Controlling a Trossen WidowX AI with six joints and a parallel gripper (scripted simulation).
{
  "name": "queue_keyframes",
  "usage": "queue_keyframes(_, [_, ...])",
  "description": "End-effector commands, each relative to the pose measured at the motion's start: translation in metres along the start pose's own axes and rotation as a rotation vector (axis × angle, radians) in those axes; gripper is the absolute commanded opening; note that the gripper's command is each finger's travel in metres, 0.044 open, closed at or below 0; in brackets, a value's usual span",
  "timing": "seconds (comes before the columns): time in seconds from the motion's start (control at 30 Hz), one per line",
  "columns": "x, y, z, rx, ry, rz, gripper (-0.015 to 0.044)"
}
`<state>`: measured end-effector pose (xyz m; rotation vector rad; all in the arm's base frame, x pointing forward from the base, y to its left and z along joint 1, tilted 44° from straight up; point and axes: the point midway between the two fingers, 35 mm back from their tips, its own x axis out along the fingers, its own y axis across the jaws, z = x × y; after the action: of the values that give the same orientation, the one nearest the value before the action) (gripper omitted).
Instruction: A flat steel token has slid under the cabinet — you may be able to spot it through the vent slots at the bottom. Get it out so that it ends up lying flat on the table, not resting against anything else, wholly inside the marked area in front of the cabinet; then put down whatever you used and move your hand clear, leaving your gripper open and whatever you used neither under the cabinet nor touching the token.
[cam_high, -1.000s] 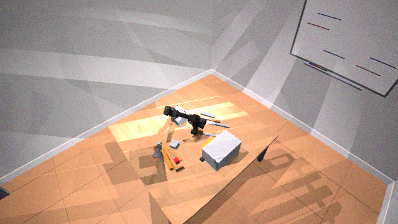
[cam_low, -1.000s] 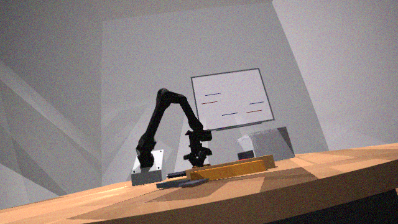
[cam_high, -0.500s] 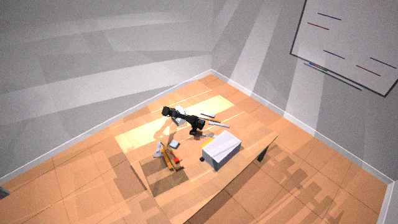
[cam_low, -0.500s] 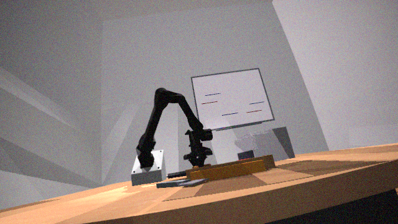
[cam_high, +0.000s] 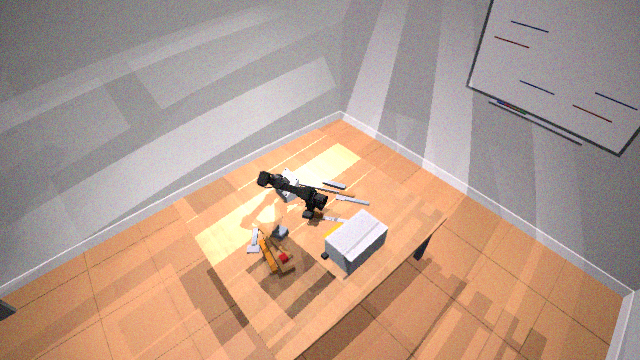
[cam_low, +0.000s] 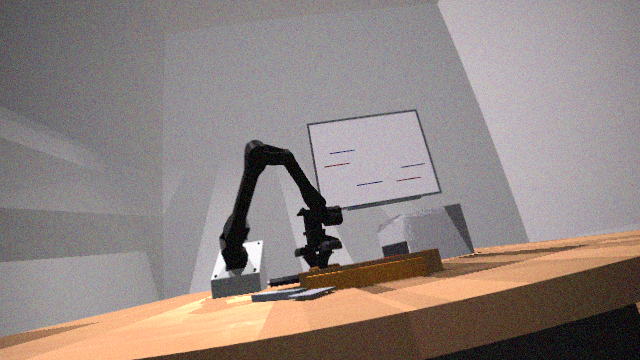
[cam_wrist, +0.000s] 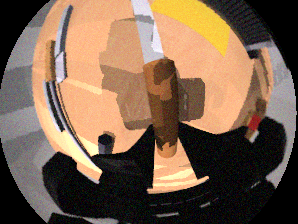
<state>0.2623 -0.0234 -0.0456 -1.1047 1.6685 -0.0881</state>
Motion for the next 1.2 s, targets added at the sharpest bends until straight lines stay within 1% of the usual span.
queue_keyframes(0.0, [-0.001, -0.004, -0.004, 0.002, -0.001, -0.006, 0.0000])
queue_keyframes(1.17, [-0.001, -0.036, -0.030, 0.002, 0.001, -0.007, 0.0000])
